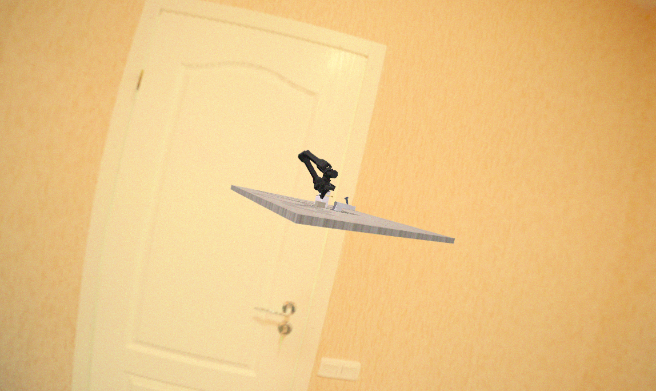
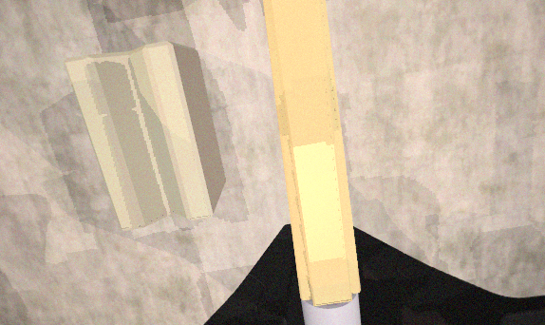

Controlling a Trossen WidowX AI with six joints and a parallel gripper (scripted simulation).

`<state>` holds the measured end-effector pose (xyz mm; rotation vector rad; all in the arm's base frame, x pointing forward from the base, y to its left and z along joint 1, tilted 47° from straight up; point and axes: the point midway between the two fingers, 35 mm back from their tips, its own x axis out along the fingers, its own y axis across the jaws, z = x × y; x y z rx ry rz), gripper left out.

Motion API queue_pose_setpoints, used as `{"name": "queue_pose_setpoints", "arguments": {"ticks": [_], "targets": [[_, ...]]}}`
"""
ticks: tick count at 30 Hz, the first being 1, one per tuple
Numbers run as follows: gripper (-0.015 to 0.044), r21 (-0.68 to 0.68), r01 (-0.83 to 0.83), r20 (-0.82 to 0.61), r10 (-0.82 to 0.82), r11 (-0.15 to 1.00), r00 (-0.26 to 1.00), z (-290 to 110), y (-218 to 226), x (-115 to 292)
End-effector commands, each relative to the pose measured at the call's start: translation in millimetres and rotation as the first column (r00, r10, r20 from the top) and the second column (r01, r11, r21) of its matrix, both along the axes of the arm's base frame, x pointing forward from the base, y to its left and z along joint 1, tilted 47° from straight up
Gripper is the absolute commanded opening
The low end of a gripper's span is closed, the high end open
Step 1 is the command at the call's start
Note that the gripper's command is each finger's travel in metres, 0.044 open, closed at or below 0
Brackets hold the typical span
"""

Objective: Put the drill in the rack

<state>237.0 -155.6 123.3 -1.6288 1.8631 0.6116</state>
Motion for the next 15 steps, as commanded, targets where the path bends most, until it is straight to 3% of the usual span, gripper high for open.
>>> {"name": "queue_pose_setpoints", "arguments": {"ticks": [1,15], "targets": [[0.0,-0.003,-0.002,-0.006,0.002,1.0,1.0,0.4,-0.7,-7.4],[0.0,-0.003,-0.002,-0.007,0.002,1.0,1.0,3.1,-1.8,-30.7]]}}
